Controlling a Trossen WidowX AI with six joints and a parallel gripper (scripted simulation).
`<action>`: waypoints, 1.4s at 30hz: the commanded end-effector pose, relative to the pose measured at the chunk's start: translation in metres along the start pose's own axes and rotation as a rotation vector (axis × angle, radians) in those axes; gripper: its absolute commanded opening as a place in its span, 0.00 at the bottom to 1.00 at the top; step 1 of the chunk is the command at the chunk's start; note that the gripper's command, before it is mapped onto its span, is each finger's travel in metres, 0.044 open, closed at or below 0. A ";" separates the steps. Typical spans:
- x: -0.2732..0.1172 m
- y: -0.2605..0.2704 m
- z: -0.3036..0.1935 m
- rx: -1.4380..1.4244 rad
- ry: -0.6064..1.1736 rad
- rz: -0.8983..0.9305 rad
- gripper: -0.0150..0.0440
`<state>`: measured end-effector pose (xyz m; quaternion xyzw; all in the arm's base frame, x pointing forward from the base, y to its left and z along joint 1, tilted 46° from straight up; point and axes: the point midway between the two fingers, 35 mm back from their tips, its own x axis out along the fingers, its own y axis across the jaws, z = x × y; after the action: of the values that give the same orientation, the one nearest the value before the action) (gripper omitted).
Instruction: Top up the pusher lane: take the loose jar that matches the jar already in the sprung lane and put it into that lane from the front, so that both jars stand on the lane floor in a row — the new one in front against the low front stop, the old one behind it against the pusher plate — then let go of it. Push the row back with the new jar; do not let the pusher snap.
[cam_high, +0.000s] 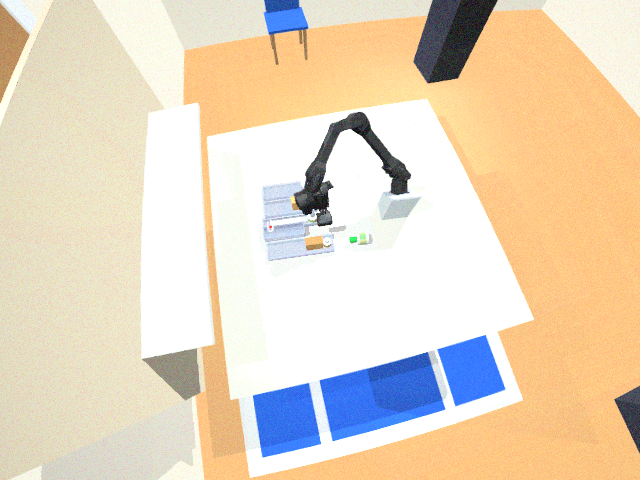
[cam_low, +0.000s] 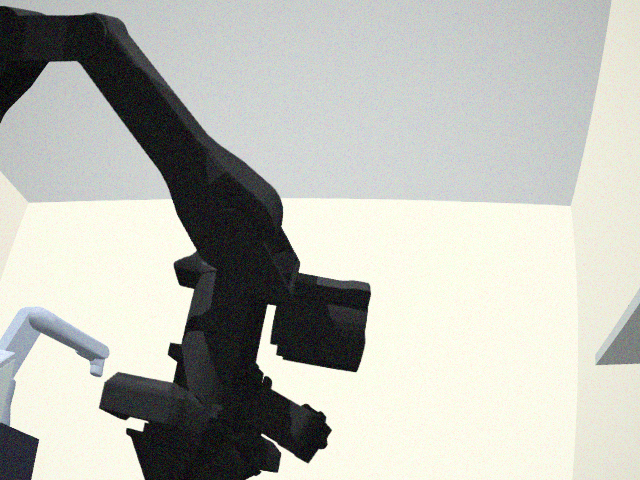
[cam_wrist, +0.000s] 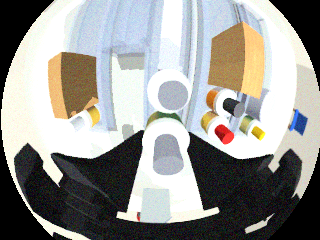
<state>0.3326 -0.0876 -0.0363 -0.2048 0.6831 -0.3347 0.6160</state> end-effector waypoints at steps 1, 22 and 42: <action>-0.002 -0.002 0.008 0.012 -0.021 -0.006 0.25; 0.000 -0.002 0.010 0.012 -0.021 -0.006 0.25; 0.008 -0.002 0.010 0.012 -0.021 -0.006 0.25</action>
<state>0.3372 -0.0918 -0.0401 -0.2063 0.6807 -0.3332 0.6189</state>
